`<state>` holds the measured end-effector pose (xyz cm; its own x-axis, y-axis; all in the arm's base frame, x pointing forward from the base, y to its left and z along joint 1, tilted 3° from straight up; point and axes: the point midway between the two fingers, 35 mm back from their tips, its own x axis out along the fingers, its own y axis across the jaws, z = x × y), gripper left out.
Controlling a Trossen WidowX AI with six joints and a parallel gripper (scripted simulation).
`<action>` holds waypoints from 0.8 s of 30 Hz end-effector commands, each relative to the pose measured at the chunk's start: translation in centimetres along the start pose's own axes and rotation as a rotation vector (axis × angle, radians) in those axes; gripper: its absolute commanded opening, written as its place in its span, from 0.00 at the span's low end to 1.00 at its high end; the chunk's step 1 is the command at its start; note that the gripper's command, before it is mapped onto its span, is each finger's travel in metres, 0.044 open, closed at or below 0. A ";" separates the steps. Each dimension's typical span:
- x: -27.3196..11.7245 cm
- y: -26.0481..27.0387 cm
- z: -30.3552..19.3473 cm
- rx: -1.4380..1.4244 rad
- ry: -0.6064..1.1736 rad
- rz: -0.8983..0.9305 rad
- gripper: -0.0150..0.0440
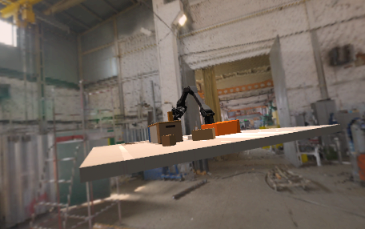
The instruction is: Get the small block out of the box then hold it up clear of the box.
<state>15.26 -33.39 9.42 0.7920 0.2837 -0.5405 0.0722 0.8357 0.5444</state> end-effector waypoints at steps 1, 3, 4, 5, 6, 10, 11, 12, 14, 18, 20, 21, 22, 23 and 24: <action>0.1 0.1 0.0 0.006 0.005 0.001 0.93; 0.9 0.5 0.3 0.049 0.047 0.003 0.93; 1.6 0.9 0.5 0.087 0.084 0.002 0.93; 2.5 1.5 0.8 0.135 0.129 -0.004 0.93; 3.5 2.1 1.1 0.189 0.180 -0.015 0.93; 7.0 4.7 2.2 0.391 0.353 -0.114 0.93; 7.9 5.5 2.4 0.438 0.386 -0.149 0.93; 8.7 6.2 2.7 0.483 0.414 -0.188 0.93; 10.3 7.7 3.1 0.569 0.456 -0.274 0.93; 12.7 10.2 3.8 0.760 0.485 -0.485 0.93; 13.6 11.4 4.1 0.853 0.465 -0.600 0.93; 14.1 12.0 4.3 0.897 0.446 -0.656 0.93; 14.5 12.6 4.5 0.940 0.421 -0.711 0.93; 14.9 13.2 4.7 0.978 0.393 -0.760 0.93; 15.2 13.6 4.8 1.008 0.367 -0.797 0.93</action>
<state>27.55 -23.46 9.75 0.2683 0.3400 -0.9013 0.7901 0.4576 0.4078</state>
